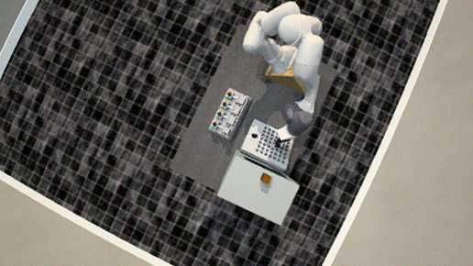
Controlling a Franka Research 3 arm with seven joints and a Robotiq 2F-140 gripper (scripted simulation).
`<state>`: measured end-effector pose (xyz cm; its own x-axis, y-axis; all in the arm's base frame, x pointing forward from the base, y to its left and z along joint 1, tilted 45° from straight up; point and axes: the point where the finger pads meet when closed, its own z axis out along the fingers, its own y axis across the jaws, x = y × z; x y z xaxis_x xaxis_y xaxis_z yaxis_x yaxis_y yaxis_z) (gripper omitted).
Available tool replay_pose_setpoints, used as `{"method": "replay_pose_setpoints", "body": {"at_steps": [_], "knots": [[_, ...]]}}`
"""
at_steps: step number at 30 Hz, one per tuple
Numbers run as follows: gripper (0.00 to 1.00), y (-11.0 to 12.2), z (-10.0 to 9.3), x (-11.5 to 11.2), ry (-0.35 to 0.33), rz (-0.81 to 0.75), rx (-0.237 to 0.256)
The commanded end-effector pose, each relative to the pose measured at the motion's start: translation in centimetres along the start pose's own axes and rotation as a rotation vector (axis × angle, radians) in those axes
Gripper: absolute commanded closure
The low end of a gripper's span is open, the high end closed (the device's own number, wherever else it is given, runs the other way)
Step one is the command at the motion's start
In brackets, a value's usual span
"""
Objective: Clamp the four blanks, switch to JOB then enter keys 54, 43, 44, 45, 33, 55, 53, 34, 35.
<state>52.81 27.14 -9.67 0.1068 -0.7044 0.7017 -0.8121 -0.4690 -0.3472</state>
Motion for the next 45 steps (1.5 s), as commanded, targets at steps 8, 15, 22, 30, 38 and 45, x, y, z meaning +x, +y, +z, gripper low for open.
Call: {"method": "replay_pose_setpoints", "body": {"at_steps": [8, 15, 22, 30, 38, 45], "knots": [[1.0, -0.1, 0.1, -0.1, -0.002, -0.007, 0.003], [1.0, -0.1, 0.3, -0.1, -0.002, -0.007, 0.003], [1.0, -0.1, 0.7, -0.1, -0.002, -0.007, 0.003], [1.0, -0.1, 1.0, -0.1, -0.002, -0.007, 0.003], [1.0, -0.1, 1.4, -0.1, -0.002, -0.007, 0.003], [1.0, -0.1, 1.5, -0.1, -0.002, -0.007, 0.003]]}}
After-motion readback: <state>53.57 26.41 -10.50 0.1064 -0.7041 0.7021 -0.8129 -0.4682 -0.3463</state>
